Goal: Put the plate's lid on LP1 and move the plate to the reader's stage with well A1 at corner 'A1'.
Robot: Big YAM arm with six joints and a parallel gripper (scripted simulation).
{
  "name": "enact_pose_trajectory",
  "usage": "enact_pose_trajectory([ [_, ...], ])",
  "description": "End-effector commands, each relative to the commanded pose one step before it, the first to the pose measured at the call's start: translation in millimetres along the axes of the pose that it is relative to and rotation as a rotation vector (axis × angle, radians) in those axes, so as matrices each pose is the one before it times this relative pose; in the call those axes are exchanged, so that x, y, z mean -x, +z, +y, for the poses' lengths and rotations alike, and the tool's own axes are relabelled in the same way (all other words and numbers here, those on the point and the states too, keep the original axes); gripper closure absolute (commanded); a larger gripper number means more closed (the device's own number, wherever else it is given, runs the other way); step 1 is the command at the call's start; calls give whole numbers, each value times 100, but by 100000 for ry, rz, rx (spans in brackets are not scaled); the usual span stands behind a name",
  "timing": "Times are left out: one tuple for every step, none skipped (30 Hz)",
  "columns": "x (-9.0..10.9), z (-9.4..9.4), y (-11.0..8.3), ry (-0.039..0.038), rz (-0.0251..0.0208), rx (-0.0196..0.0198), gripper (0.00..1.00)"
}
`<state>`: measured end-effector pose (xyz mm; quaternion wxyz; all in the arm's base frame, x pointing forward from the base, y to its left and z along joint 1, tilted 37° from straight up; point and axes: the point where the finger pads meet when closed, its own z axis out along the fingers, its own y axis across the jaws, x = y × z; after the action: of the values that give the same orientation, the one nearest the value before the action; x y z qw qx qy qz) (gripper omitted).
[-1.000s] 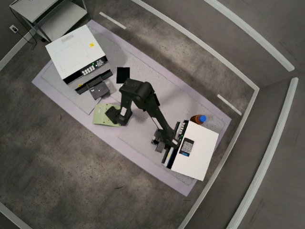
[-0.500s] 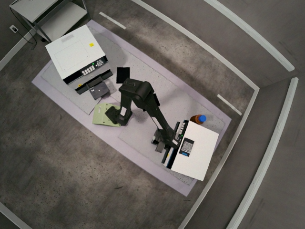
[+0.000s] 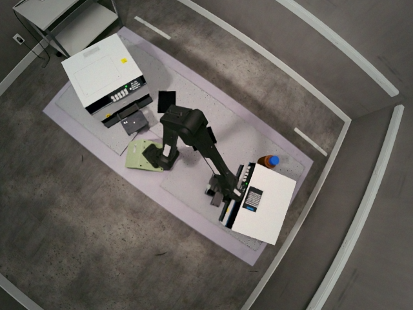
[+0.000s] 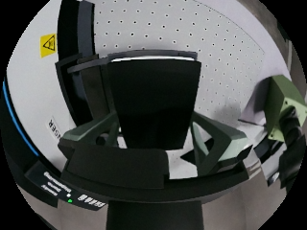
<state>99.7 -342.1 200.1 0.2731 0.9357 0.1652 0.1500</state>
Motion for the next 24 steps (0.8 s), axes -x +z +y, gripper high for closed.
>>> enact_pose_trajectory([
  [1, 1753, -1842, -2063, -853, 4663, 14],
  [-18, 254, -209, 160, -74, 873, 14],
  [-12, 52, -206, -39, -39, 89, 14],
  [-8, 44, -132, -32, -16, 55, 14],
  [-7, 49, -123, -43, -34, 85, 14],
  [-10, 53, -90, -47, 11, 90, 14],
  [5, 44, -32, -448, -1, 49, 14],
  [38, -15, 69, 134, 56, -351, 14],
  [34, -15, 19, 138, 54, -341, 14],
  [33, -65, -2, 188, 49, -473, 14],
  [12, -51, -211, 83, -62, 10, 14],
  [-13, -25, -122, 3, -19, 47, 14],
  [-6, -207, -32, 102, 33, -315, 14],
  [-24, -167, 29, 42, 68, -194, 14],
  [-133, -54, 87, 17, 210, 112, 14],
  [-130, -65, 58, -381, 237, 72, 14],
  [0, 0, 0, 0, 0, 0, 14],
  [0, 0, 0, 0, 0, 0, 14],
  [-103, 93, -19, -387, 124, 225, 14],
  [-16, 189, -315, -111, -55, 308, 14],
  [129, 42, -245, -92, -272, 126, 14],
  [142, 49, -91, 341, -307, 189, 14],
  [6, 55, -120, 82, -87, 146, 14],
  [24, 53, -120, 488, -48, 57, 14],
])
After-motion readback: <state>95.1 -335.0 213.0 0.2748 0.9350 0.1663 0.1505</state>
